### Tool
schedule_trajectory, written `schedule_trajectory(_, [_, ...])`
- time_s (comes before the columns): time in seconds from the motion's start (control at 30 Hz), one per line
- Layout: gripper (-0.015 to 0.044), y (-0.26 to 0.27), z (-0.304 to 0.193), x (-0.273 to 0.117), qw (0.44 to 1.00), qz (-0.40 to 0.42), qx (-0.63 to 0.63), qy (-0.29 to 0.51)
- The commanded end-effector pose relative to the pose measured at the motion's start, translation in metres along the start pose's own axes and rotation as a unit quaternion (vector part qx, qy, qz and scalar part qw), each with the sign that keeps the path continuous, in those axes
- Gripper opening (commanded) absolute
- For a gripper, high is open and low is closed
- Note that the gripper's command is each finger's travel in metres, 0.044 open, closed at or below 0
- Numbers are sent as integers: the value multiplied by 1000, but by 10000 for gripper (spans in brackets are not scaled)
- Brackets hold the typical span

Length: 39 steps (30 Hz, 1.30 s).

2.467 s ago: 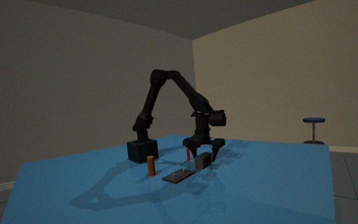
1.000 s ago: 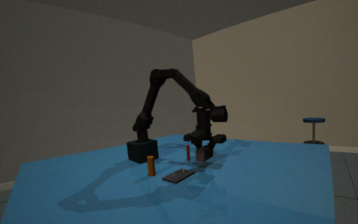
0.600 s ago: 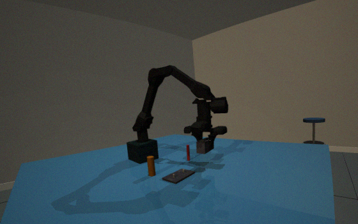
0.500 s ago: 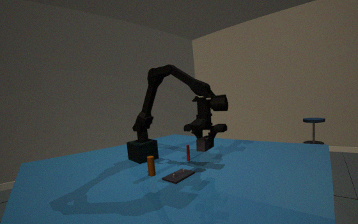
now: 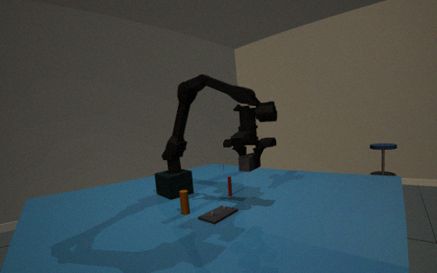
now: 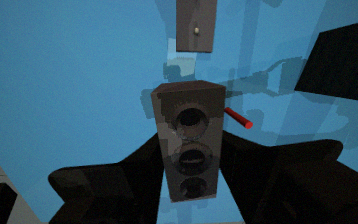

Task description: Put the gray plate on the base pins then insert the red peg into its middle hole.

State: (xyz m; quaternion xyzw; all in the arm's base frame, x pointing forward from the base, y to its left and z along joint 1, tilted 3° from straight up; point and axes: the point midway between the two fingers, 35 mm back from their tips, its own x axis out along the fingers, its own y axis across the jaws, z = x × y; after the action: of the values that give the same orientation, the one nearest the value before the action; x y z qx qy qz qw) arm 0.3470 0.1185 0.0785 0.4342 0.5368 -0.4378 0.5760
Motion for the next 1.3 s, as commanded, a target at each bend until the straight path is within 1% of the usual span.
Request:
schedule_trajectory(0.0, [0,0,0,-9,1000,4,3,-1])
schedule_trajectory(0.63, [0,-3,51,18,1000,4,17,-3])
schedule_trajectory(1.27, [0,-18,105,45,999,3,32,-6])
